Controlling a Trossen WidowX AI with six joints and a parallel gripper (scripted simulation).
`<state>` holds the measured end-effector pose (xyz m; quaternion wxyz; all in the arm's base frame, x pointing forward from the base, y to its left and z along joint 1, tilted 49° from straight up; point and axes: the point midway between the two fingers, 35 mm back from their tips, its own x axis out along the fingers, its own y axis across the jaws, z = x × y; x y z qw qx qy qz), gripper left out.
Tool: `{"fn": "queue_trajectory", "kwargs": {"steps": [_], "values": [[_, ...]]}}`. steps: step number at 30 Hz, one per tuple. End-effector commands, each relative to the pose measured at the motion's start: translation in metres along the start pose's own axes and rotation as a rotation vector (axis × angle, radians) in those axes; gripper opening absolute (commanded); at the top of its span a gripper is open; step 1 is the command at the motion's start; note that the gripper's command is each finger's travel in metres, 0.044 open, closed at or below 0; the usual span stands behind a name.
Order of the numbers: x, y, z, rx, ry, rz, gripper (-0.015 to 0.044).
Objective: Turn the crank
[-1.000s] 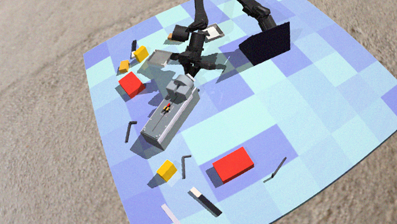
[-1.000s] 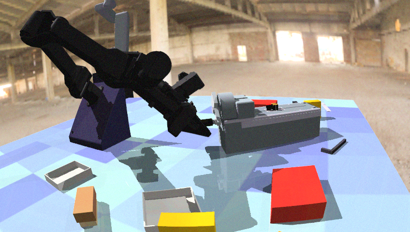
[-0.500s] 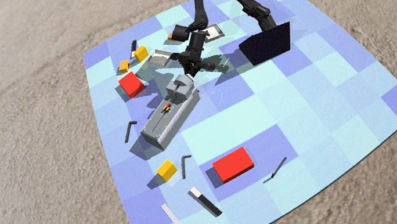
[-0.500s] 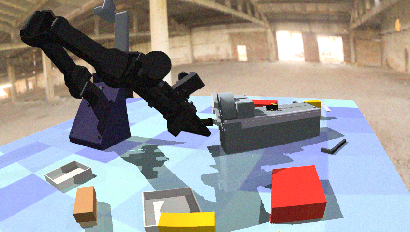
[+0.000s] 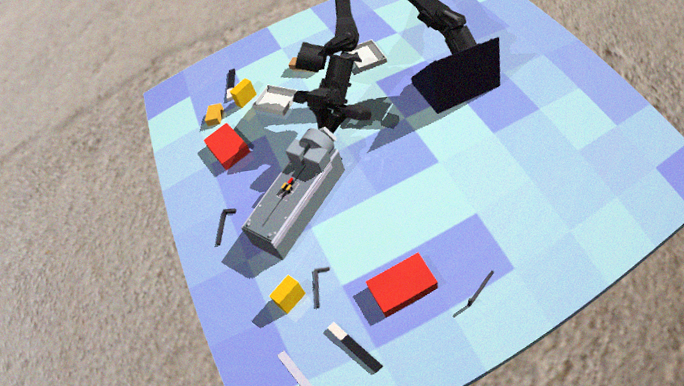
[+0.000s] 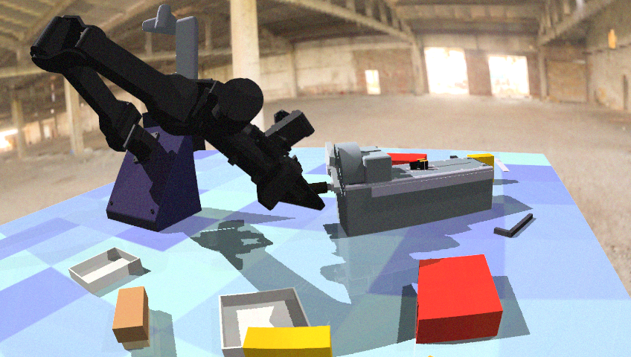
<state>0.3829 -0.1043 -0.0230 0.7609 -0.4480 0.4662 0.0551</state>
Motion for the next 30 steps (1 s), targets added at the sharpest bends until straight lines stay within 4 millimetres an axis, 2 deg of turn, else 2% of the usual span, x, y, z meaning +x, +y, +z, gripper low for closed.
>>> {"fn": "queue_trajectory", "kwargs": {"steps": [1, 20, 30], "values": [[-0.0009, -0.0009, 0.0009, 0.003, -0.002, -0.004, 0.0], [-0.0002, -0.0002, 0.0001, 0.0, 0.0, -0.001, 0.0], [-0.0002, -0.0002, 0.0001, 0.0, 0.0, -0.001, 0.0263]]}}
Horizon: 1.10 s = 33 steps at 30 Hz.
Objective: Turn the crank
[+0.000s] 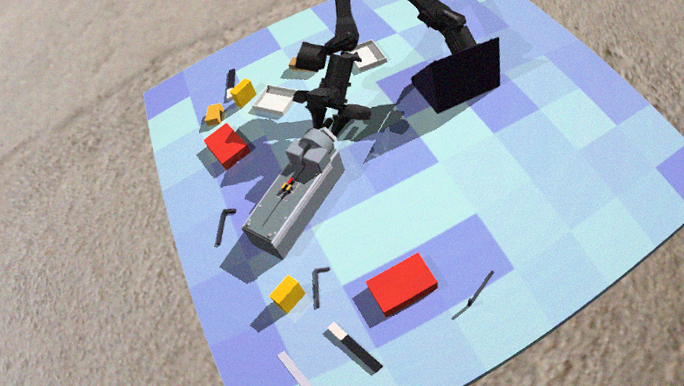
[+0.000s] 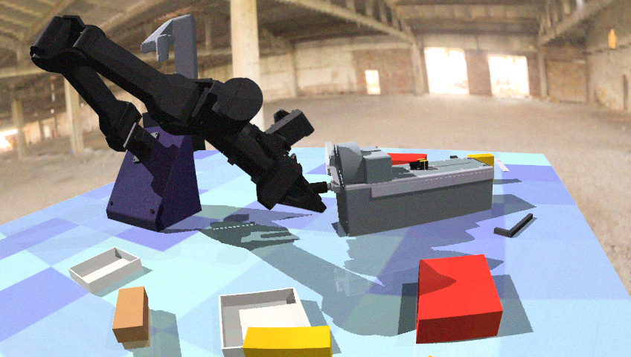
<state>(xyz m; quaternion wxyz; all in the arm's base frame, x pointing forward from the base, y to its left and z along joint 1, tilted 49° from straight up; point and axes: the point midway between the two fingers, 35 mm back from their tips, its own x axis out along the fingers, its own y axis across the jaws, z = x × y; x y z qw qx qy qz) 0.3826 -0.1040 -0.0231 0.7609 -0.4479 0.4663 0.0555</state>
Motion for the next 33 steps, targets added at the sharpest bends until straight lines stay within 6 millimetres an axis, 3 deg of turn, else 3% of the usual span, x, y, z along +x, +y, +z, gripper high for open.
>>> {"fn": "queue_trajectory", "kwargs": {"steps": [1, 7, 21, 30, 33], "values": [[0.0, 0.0, 0.0, 0.0, 0.0, -0.002, 0.0289], [0.0, 0.0, 0.0, 0.0, 0.0, -0.002, 0.044], [-0.04, -0.001, 0.044, 0.002, -0.003, 0.004, 0.044], [-0.095, 0.001, 0.101, 0.0, -0.009, 0.012, 0.044], [-0.106, 0.002, 0.109, -0.002, -0.01, 0.011, 0.044]]}}
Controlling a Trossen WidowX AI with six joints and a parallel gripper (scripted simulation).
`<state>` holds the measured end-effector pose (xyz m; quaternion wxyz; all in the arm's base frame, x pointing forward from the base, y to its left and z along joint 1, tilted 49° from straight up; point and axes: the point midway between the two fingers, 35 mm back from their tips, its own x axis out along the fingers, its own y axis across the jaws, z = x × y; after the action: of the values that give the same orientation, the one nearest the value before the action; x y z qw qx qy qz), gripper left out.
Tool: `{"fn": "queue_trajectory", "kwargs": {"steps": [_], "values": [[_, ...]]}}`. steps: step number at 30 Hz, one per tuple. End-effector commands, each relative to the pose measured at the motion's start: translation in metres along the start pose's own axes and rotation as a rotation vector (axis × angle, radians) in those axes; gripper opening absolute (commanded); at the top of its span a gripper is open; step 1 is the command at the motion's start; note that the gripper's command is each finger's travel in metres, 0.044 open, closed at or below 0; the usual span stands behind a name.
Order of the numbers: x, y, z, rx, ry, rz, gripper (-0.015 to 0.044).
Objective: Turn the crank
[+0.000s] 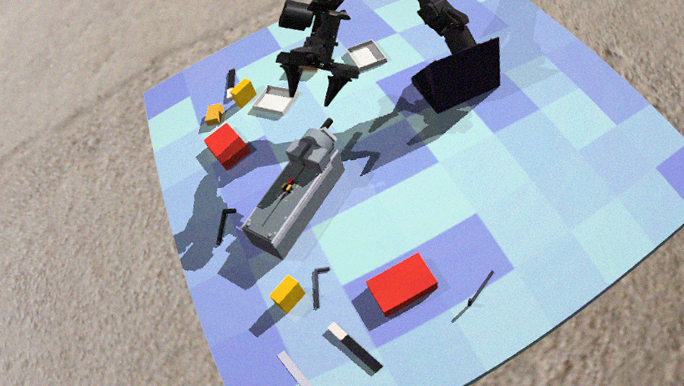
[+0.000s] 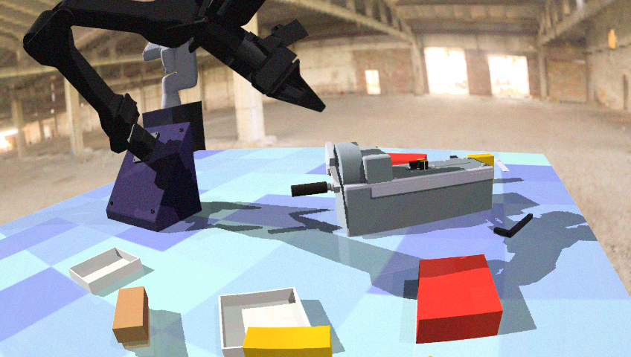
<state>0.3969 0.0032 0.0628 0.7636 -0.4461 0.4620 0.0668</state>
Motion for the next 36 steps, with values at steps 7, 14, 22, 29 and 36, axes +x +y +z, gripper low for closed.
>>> {"fn": "queue_trajectory", "kwargs": {"steps": [7, 14, 22, 29, 36], "values": [[0.004, -0.001, 0.025, 0.074, 0.061, -0.059, 0.044], [0.025, 0.004, 0.048, 0.161, 0.114, -0.142, 0.044], [0.048, 0.015, 0.073, 0.258, 0.152, -0.252, 0.044], [0.067, 0.031, 0.093, 0.338, 0.163, -0.355, 0.044], [0.09, 0.032, 0.074, 0.344, 0.164, -0.364, 0.044]]}}
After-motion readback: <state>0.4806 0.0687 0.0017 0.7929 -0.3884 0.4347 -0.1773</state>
